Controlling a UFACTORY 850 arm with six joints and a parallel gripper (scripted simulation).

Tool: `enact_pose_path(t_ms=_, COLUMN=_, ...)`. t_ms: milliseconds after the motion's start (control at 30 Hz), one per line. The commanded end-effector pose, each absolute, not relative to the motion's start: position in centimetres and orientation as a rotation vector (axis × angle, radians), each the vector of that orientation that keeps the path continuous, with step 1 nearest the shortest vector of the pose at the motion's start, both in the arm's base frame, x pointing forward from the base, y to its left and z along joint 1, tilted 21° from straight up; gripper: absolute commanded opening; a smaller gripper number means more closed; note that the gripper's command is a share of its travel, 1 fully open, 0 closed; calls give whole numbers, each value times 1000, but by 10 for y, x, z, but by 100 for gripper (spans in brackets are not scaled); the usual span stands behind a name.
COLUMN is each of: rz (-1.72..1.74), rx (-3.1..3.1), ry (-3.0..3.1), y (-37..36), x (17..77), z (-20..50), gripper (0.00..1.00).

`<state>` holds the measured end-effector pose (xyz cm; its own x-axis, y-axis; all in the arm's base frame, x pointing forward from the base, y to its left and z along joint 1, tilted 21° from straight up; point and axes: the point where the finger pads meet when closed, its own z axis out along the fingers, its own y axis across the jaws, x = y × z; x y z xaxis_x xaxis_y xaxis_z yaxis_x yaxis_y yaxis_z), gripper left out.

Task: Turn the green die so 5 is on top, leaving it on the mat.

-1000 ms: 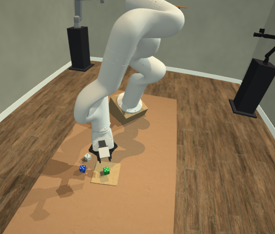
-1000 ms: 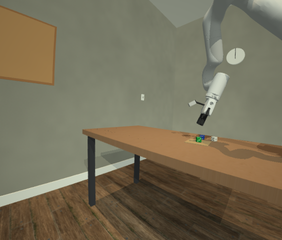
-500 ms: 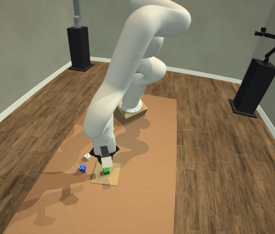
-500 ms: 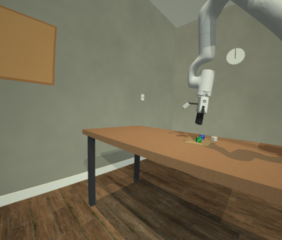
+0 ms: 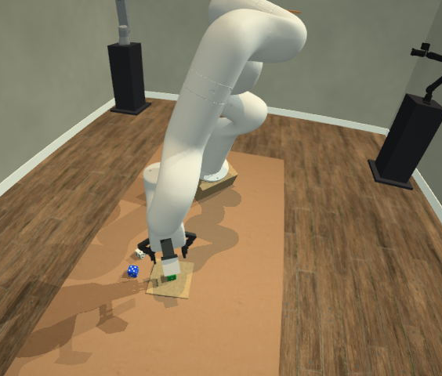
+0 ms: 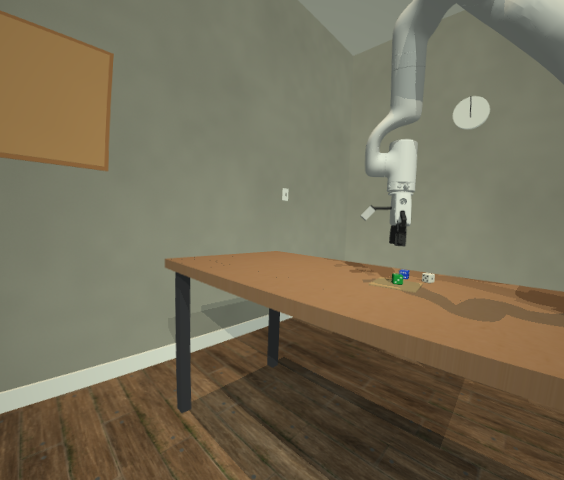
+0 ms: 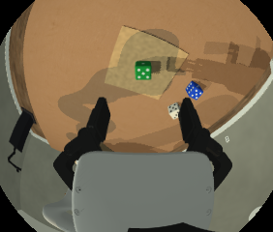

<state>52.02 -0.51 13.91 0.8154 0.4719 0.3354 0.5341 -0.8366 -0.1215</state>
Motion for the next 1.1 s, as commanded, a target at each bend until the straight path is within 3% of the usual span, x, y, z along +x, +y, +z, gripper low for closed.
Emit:
enact_pose_path(t_ms=0, rz=-421, rx=-2791, ry=-783, y=-5, x=521, z=140, gripper=100)
enact_pose_path(t_ms=1067, rz=-420, rx=-2789, ry=-783, y=-21, x=509, z=195, gripper=100)
